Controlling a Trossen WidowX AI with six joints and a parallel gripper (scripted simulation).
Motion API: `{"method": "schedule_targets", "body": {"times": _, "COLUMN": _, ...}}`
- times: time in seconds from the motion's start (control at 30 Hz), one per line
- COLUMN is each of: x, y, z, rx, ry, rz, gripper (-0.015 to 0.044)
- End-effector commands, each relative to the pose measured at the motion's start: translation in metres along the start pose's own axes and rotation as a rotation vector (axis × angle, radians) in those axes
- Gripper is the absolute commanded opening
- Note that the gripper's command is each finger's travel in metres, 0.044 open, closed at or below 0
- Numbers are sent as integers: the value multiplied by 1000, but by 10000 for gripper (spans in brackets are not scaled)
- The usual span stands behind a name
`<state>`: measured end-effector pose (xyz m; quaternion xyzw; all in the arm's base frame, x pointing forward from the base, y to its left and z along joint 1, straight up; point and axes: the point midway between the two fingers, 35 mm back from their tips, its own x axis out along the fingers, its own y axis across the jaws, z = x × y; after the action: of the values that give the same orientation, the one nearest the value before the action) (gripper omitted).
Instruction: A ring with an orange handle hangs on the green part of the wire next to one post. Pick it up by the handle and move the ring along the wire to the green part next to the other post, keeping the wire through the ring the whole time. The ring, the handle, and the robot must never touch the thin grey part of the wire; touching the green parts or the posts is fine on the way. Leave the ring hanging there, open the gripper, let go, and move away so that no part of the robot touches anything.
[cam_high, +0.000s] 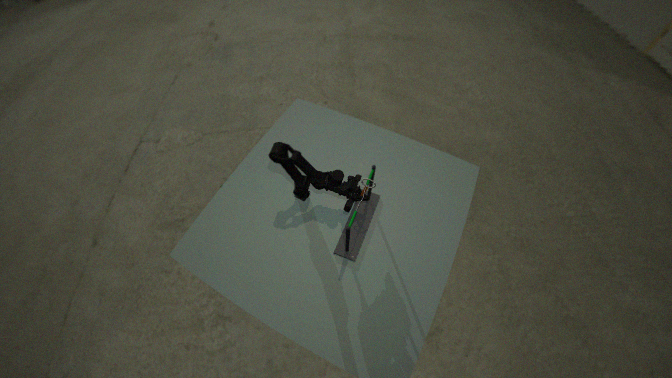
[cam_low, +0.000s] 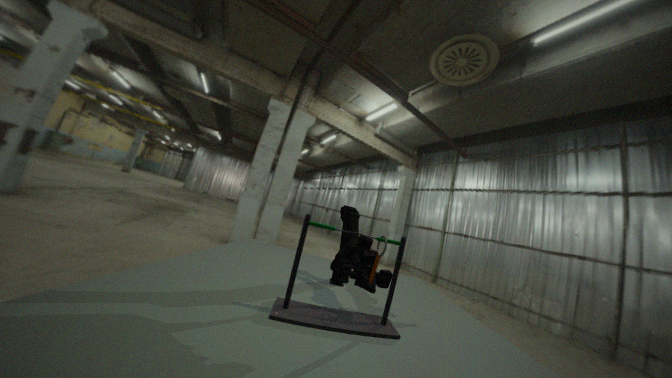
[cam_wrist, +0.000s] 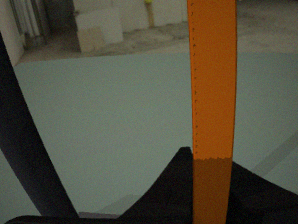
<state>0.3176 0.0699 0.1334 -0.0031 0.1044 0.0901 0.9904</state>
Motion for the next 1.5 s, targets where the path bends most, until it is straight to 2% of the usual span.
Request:
{"method": "schedule_targets", "body": {"times": 0.0, "x": 1, "y": -1, "z": -4, "rx": 4, "ry": -2, "rz": -5, "gripper": -150}}
{"method": "schedule_targets", "body": {"times": 0.57, "x": 1, "y": -1, "z": -4, "rx": 4, "ry": -2, "rz": -5, "gripper": -150}}
{"method": "schedule_targets", "body": {"times": 0.97, "x": 0, "y": 0, "z": -4, "rx": 0, "ry": -1, "rz": 0, "gripper": 160}}
{"method": "schedule_targets", "body": {"times": 1.47, "x": -23, "y": 0, "z": -1, "rx": 2, "ry": 0, "rz": -2, "gripper": 160}}
